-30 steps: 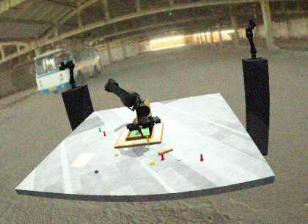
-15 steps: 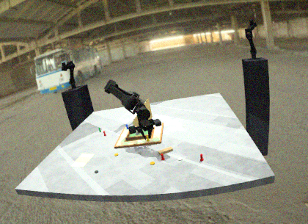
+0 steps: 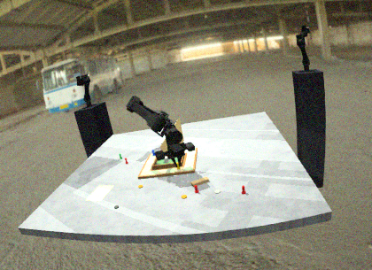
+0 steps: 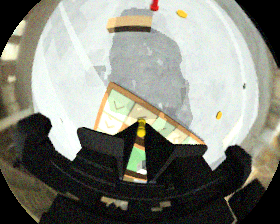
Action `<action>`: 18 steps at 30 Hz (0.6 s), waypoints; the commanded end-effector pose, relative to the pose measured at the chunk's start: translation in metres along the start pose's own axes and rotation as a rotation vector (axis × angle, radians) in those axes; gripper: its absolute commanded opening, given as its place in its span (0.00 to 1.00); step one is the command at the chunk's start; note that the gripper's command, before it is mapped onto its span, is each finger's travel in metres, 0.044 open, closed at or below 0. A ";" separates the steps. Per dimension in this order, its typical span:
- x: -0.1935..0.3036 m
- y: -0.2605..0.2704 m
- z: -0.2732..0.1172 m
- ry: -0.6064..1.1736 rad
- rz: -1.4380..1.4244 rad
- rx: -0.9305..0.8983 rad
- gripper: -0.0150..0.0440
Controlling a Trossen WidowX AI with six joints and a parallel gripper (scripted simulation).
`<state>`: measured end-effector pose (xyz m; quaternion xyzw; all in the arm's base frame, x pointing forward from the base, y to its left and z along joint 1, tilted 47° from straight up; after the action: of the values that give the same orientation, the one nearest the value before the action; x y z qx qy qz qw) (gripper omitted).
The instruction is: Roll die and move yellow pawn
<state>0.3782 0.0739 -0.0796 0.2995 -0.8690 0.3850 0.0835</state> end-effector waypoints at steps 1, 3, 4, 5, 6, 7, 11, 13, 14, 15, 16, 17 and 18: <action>-0.006 0.000 -0.024 -0.018 0.005 -0.001 0.25; -0.007 0.001 -0.038 -0.019 0.005 -0.002 0.25; -0.008 0.001 -0.045 -0.020 0.005 -0.003 0.25; -0.008 0.001 -0.052 -0.020 0.005 -0.003 0.25; -0.008 0.001 -0.059 -0.020 0.004 -0.003 0.25; -0.007 0.001 -0.066 -0.020 0.004 -0.004 0.25; -0.005 0.002 -0.095 -0.019 0.004 -0.003 0.25; -0.002 0.002 -0.110 -0.018 0.005 -0.002 0.25; -0.001 0.003 -0.116 -0.017 0.005 -0.002 0.25; 0.000 0.003 -0.119 -0.017 0.005 -0.002 0.25; 0.000 0.003 -0.121 -0.017 0.005 -0.002 0.25; 0.000 0.003 -0.121 -0.017 0.005 -0.002 0.25; 0.000 0.003 -0.121 -0.017 0.005 -0.002 0.25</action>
<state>0.3657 0.1588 -0.0056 0.3056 -0.8673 0.3850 0.0790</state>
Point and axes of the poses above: the point midway between the two fingers, 35 mm back from their tips, its own z axis out along the fingers, its own y axis across the jaws, x = y × z, the point moved 2 cm from there along -z, back along the fingers, and after that the axes turned 7 degrees about -z, right-handed, at the moved point
